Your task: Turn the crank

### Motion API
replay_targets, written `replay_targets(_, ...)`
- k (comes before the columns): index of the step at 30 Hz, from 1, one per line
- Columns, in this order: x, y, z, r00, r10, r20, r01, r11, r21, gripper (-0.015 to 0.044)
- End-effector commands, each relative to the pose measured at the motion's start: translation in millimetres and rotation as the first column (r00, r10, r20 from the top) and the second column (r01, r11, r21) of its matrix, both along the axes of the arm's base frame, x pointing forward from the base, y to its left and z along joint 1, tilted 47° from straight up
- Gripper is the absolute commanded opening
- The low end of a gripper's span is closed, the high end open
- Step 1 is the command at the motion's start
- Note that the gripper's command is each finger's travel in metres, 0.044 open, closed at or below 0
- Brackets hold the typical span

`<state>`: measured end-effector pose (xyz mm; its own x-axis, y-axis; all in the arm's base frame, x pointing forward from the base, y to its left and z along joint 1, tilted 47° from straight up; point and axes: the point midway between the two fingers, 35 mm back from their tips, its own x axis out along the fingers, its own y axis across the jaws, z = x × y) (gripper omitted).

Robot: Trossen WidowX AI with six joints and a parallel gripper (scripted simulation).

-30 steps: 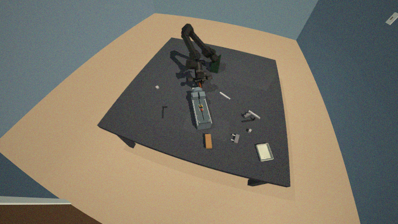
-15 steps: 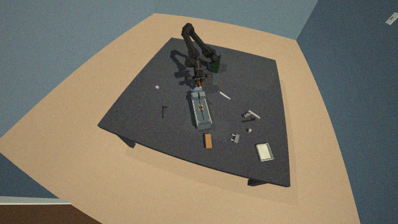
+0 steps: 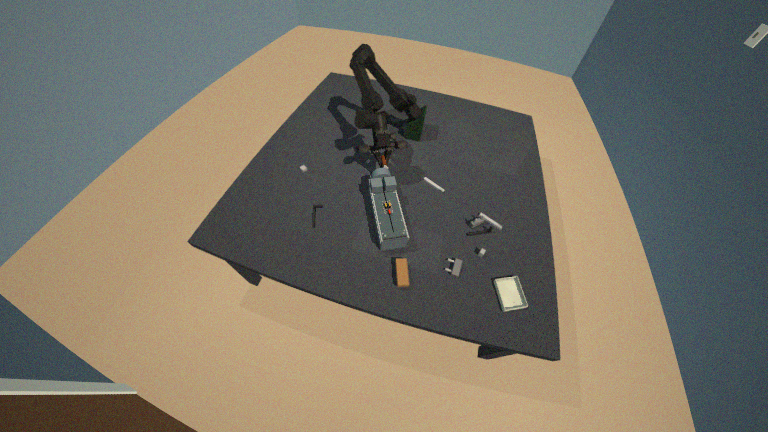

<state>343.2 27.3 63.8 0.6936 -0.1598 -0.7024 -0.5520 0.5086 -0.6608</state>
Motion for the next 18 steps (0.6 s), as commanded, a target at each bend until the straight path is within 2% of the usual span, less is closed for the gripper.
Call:
replay_targets(1, 2.5, 0.5, 9.1, 1.0, 0.002, 0.02, -0.002, 1.0, 0.005, 0.0)
replay_targets(18, 4.9, -0.8, 13.6, 1.0, 0.002, 0.021, -0.002, 1.0, 0.004, 0.0)
